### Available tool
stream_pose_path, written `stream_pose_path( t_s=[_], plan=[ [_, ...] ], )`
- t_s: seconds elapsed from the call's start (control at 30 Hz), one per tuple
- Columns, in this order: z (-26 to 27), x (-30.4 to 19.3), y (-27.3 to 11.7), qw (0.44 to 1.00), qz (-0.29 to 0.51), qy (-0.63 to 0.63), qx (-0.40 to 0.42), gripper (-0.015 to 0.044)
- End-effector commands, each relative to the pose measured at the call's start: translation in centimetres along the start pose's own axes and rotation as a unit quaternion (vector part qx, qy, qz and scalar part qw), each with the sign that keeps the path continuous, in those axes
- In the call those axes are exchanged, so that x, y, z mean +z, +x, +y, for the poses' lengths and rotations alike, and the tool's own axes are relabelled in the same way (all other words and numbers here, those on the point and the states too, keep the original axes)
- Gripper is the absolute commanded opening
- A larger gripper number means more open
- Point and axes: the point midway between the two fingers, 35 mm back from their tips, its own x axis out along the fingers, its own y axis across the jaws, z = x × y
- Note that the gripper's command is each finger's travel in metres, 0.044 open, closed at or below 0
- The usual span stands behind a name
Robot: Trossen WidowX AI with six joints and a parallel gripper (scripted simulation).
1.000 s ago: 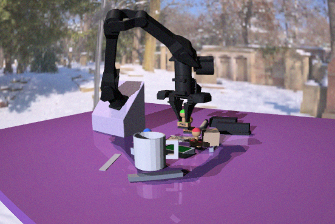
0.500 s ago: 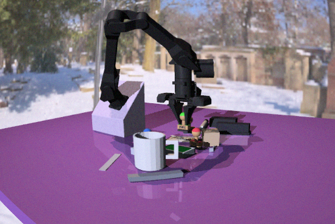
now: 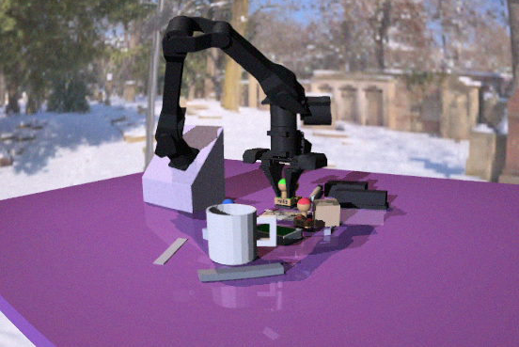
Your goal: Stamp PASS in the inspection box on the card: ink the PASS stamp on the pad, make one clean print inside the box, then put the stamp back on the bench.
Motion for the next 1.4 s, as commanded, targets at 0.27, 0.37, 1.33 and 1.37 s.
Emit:
stream_pose_path(
  t_s=[0.27,0.37,1.33,1.37],
  plan=[
    [0.1,-0.1,0.8,1.000,0.002,-0.001,0.000,0.0000],
    [0.1,-0.1,1.0,1.000,0.002,-0.001,0.000,0.0000],
    [0.1,-0.2,1.7,1.000,0.003,-0.001,0.001,0.0000],
    [0.1,-0.2,1.8,1.000,0.003,-0.001,0.001,0.0000]
  ],
)
